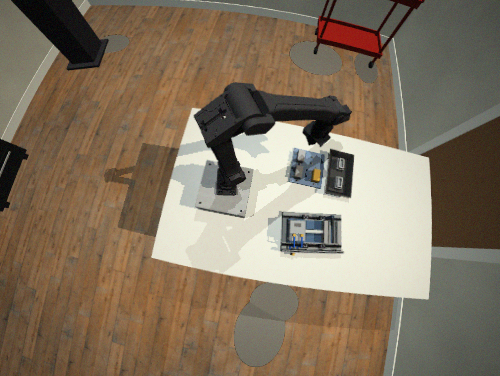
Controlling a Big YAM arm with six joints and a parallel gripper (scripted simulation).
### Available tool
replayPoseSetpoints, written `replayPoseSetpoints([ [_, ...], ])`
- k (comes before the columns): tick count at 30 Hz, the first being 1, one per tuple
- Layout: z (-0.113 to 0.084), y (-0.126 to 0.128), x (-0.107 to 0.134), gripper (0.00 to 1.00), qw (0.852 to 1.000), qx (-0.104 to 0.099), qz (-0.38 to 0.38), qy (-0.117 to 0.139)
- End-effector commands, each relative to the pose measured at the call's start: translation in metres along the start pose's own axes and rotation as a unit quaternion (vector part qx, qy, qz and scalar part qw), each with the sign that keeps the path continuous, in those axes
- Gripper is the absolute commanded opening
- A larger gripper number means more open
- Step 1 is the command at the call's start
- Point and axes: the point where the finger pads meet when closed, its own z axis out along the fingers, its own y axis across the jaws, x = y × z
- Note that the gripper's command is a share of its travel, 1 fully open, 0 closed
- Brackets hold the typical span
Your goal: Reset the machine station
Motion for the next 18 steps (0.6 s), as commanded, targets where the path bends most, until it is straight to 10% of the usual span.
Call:
replayPoseSetpoints([
  [1,-0.011,-0.002,-0.002,0.64,0.99,-0.001,-0.138,-0.018],
  [9,-0.011,-0.003,-0.001,0.64,0.948,-0.005,-0.316,-0.036],
  [18,-0.02,-0.006,-0.012,0.64,0.947,0.003,-0.318,-0.047],
])
